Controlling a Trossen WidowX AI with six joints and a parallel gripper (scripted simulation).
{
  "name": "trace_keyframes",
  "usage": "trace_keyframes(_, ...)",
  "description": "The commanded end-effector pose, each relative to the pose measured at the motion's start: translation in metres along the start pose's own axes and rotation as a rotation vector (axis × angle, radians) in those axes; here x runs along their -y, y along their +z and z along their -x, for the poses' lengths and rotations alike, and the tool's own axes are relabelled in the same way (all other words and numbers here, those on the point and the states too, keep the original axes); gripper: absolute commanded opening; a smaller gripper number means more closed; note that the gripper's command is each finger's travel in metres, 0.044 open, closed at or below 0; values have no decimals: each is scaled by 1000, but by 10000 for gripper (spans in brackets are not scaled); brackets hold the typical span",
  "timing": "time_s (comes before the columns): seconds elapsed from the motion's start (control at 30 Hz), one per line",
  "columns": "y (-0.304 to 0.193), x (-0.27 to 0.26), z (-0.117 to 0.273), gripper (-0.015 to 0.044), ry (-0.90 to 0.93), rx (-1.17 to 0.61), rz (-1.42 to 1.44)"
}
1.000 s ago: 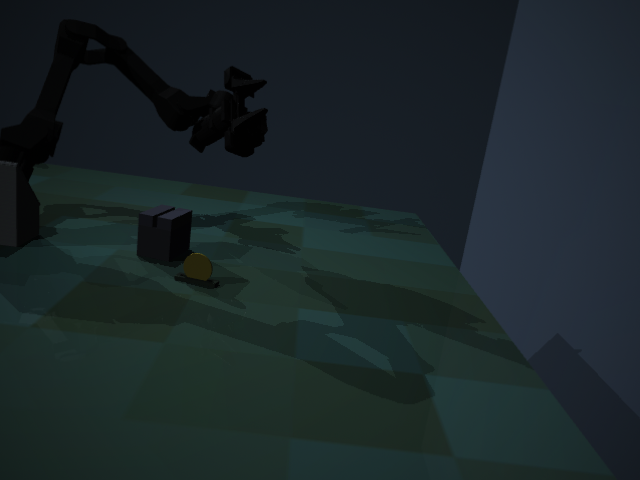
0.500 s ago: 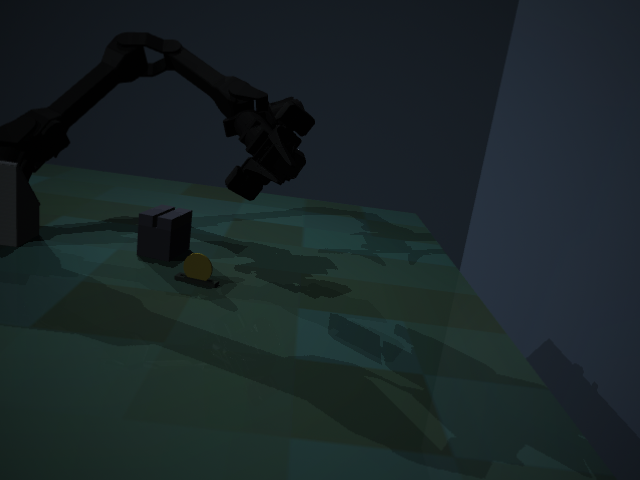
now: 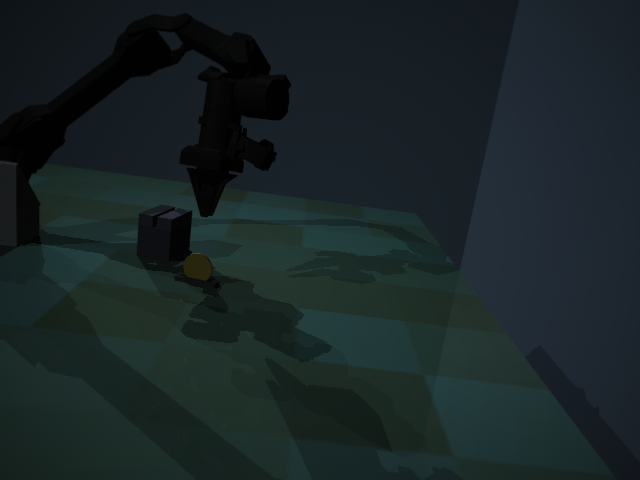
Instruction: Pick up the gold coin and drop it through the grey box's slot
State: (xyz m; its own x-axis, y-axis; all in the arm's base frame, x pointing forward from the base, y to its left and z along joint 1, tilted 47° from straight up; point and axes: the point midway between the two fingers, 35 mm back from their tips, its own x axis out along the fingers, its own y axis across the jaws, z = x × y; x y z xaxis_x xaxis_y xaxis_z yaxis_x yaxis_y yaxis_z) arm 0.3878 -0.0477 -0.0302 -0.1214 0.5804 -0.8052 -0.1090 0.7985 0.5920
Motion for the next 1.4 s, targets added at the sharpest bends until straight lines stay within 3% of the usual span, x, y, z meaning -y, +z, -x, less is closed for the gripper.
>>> trace_keyframes(0.0, -7, 4, 2, 161, 170, 15, -167)
trace_keyframes(0.23, -9, 4, 0, 161, 169, 15, -167)
trace_keyframes(0.37, -8, -2, -30, 161, 171, 15, -166)
trace_keyframes(0.6, -8, -5, -46, 161, 172, 15, -166)
trace_keyframes(1.37, -6, -11, -78, 161, 172, 15, -166)
